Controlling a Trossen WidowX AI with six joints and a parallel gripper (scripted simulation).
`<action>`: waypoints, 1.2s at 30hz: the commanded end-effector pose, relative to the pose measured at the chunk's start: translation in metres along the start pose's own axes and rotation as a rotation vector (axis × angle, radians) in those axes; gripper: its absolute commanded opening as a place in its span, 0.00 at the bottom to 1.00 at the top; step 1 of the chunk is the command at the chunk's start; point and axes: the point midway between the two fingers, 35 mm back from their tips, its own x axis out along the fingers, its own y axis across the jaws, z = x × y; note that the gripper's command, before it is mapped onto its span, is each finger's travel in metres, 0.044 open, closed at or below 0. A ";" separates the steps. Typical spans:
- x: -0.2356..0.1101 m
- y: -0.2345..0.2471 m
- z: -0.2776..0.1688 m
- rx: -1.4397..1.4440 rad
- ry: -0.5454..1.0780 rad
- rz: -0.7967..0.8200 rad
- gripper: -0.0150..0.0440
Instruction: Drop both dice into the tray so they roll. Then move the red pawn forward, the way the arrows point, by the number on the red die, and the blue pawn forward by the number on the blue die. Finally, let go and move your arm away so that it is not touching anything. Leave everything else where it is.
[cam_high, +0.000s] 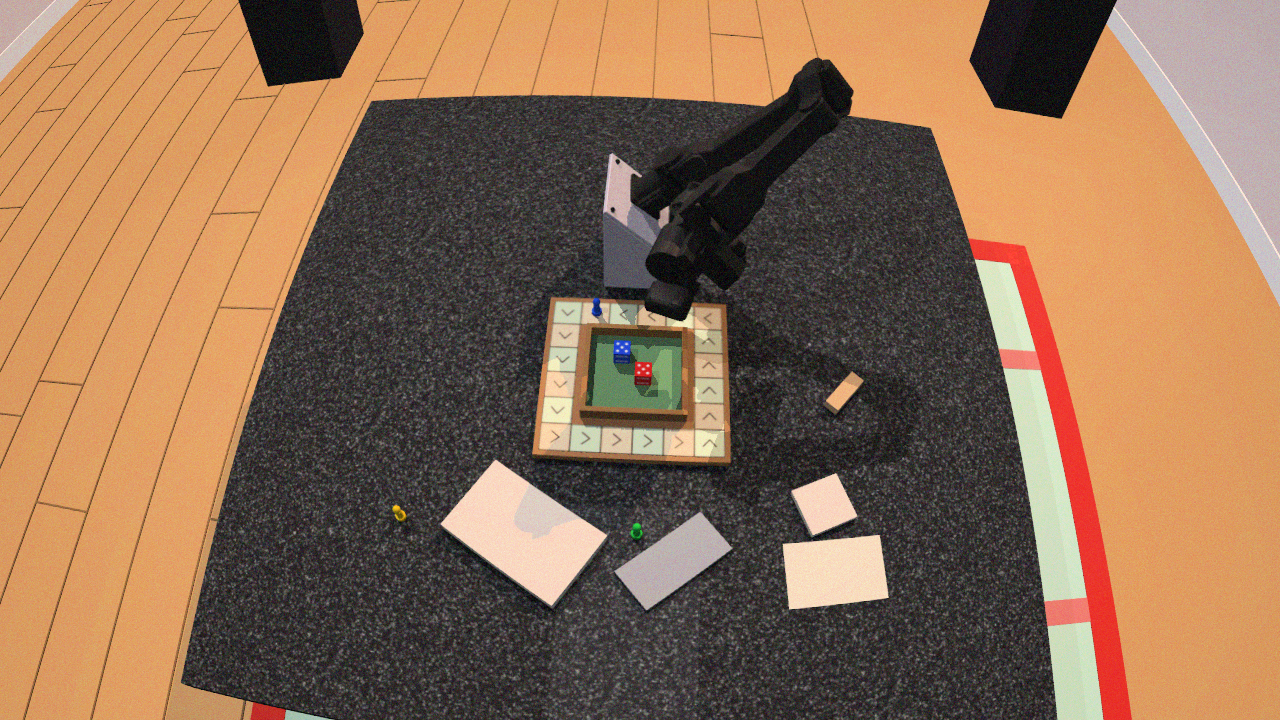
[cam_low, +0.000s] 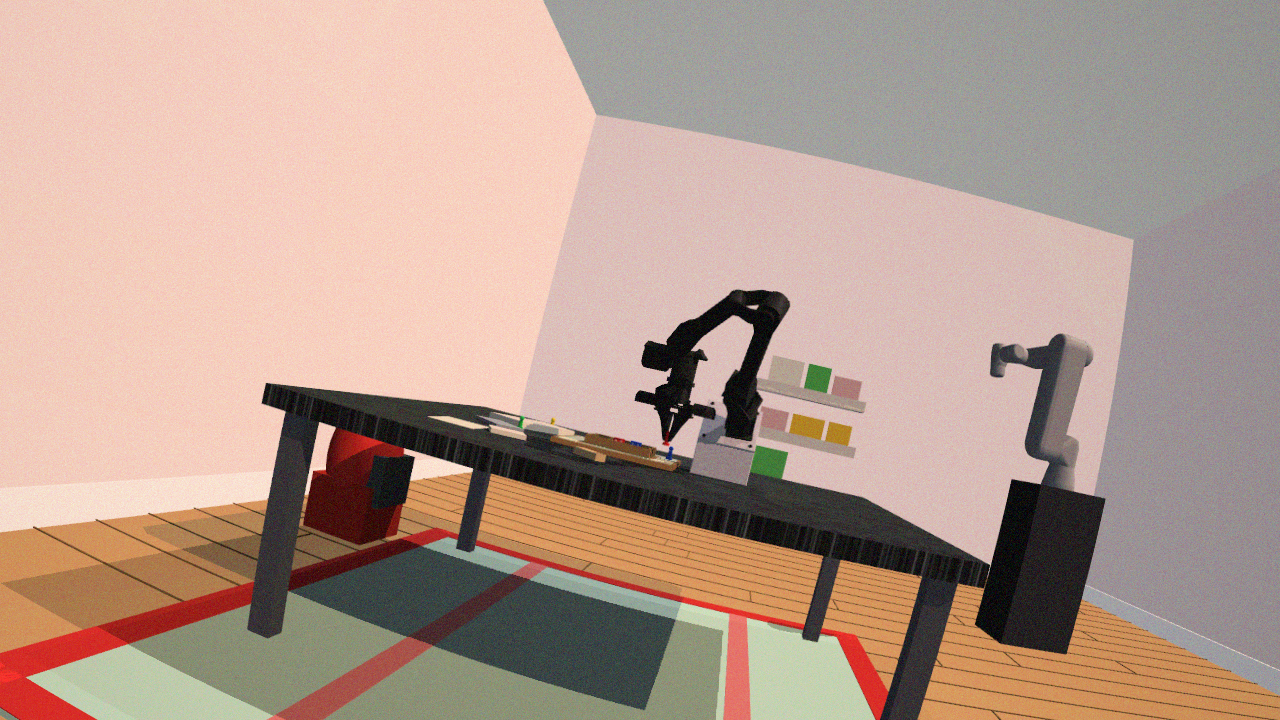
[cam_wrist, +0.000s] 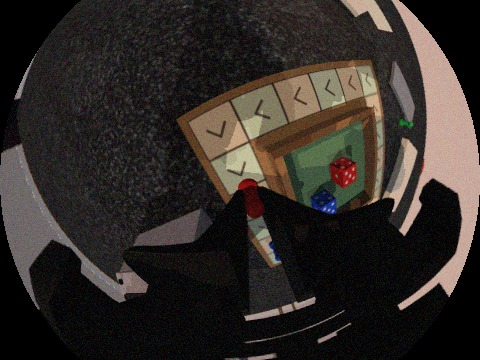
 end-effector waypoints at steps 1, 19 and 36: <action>0.014 0.003 0.000 0.004 -0.004 0.008 0.25; 0.037 0.004 0.001 0.004 -0.006 0.009 0.25; 0.035 0.001 0.002 -0.009 -0.005 -0.005 0.83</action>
